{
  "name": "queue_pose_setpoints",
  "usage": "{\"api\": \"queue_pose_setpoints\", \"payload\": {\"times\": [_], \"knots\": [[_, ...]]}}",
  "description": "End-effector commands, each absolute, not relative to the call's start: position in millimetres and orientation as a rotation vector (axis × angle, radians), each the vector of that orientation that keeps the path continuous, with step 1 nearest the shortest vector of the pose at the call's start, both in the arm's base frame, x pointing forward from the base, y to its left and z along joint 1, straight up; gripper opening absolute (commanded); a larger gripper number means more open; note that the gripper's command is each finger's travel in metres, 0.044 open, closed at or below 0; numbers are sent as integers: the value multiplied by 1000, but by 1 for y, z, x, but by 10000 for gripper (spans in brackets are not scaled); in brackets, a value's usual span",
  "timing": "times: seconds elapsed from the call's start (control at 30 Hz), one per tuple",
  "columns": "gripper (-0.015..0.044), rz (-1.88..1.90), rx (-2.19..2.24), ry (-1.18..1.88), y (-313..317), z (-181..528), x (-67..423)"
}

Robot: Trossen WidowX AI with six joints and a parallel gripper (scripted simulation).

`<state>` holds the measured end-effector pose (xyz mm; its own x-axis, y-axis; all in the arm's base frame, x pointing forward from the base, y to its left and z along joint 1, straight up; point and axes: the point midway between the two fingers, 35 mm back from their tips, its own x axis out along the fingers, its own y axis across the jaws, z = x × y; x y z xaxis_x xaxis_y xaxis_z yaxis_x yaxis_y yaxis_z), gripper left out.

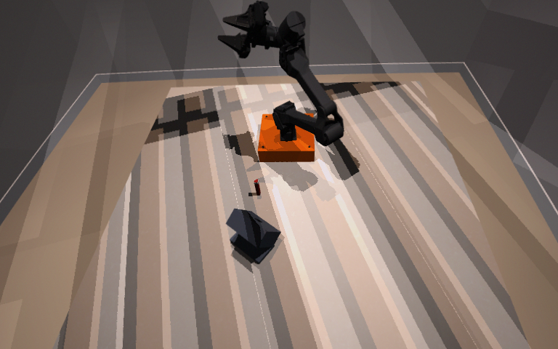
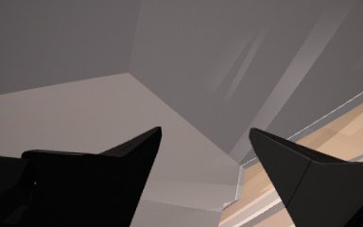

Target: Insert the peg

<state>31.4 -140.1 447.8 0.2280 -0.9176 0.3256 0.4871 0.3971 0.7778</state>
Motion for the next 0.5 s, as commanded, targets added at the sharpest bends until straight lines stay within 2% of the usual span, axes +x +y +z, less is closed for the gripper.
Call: {"api": "queue_pose_setpoints", "payload": {"times": [0.0,0.03,0.47], "knots": [[426,-1049,596,-873,-140,448,31],[440,-1047,598,-874,-141,448,30],[440,-1014,662,-867,-161,444,15]]}}
